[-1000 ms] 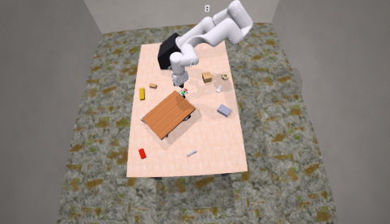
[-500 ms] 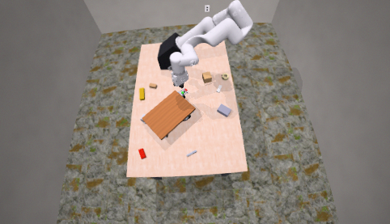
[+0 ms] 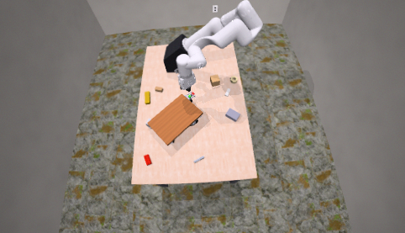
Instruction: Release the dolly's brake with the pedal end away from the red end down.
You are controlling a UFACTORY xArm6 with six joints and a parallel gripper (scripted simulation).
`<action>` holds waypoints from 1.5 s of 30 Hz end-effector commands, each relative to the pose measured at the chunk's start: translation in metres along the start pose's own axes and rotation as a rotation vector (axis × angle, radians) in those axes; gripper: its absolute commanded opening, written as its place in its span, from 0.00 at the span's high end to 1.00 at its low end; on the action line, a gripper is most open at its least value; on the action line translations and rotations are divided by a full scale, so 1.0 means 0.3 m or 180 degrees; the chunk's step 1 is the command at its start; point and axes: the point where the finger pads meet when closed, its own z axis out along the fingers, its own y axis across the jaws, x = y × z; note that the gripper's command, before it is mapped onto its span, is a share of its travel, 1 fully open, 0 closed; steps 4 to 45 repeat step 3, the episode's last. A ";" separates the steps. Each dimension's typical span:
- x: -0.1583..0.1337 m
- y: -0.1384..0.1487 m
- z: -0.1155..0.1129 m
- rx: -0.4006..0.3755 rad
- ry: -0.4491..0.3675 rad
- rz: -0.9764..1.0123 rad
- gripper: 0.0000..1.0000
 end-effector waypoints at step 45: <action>-0.002 -0.003 -0.003 0.0008 -0.0004 -0.0003 1.00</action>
